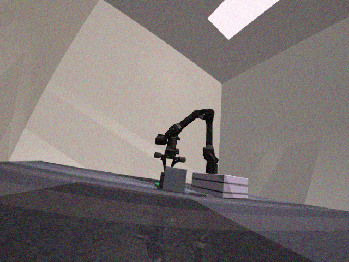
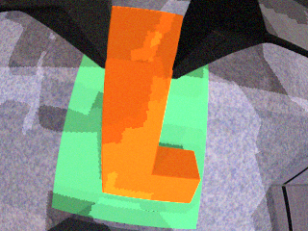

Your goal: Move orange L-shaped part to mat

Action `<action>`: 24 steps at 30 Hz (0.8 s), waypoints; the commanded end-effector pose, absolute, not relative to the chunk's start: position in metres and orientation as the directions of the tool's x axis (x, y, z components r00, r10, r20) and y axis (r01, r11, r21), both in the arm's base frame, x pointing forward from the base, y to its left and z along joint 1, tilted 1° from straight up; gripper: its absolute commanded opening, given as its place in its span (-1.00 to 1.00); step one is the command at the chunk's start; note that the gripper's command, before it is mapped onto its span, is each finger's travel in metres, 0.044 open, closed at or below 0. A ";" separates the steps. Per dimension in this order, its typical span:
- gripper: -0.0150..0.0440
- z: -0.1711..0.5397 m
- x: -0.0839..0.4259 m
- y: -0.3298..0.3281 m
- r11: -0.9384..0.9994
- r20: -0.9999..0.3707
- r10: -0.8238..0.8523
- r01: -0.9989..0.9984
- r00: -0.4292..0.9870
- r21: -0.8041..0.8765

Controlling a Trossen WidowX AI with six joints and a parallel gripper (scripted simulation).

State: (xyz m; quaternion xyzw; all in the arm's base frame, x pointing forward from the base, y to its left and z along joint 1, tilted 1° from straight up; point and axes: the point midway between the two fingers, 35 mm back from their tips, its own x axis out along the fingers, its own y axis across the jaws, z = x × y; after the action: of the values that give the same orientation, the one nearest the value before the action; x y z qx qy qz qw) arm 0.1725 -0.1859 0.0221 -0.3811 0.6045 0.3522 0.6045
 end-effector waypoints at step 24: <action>0.86 0.107 0.173 -0.185 0.460 -0.999 -0.044 -0.887 0.030 -0.047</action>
State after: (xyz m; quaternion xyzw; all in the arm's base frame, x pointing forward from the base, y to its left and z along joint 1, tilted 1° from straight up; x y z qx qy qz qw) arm 0.1723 -0.1852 0.1073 -0.3852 0.6033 0.3489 0.6049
